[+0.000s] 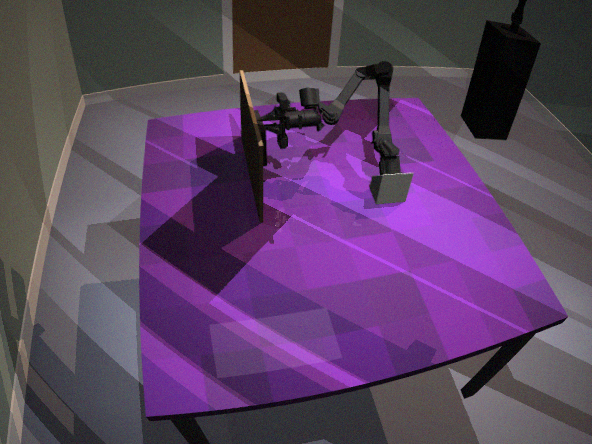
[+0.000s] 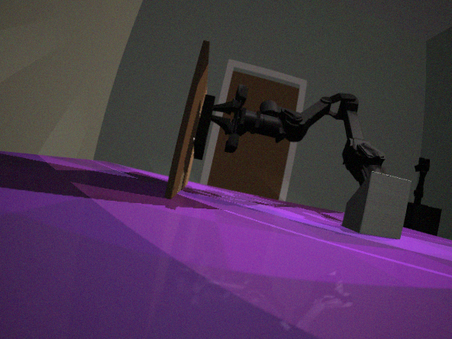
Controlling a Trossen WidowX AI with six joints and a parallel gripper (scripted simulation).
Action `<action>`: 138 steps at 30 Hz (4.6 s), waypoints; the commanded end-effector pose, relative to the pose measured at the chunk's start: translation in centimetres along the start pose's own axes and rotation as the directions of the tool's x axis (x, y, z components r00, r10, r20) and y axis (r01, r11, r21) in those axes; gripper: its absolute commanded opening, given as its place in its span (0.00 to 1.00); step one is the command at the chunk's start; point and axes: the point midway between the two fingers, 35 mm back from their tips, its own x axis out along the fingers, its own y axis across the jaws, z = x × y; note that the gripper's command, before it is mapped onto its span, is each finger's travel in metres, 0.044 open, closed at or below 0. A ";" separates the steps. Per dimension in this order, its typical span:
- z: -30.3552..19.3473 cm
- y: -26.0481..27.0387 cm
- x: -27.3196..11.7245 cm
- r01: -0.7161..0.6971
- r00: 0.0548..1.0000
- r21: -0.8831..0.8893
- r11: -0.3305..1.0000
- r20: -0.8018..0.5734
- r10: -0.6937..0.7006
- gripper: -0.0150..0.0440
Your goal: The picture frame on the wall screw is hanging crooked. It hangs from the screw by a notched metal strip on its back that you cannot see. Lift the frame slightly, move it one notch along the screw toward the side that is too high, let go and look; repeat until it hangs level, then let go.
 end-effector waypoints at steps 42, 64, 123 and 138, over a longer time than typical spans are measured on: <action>-0.7 0.1 0.0 -0.008 1.000 0.003 1.000 0.000 0.008 0.25; -0.7 -0.3 0.0 -0.008 1.000 0.003 1.000 0.000 0.008 0.25; -0.7 -0.8 0.1 -0.002 1.000 -0.156 0.988 0.001 0.002 0.52; 0.0 -0.5 -6.1 -0.004 1.000 -0.063 0.998 -0.001 0.003 0.69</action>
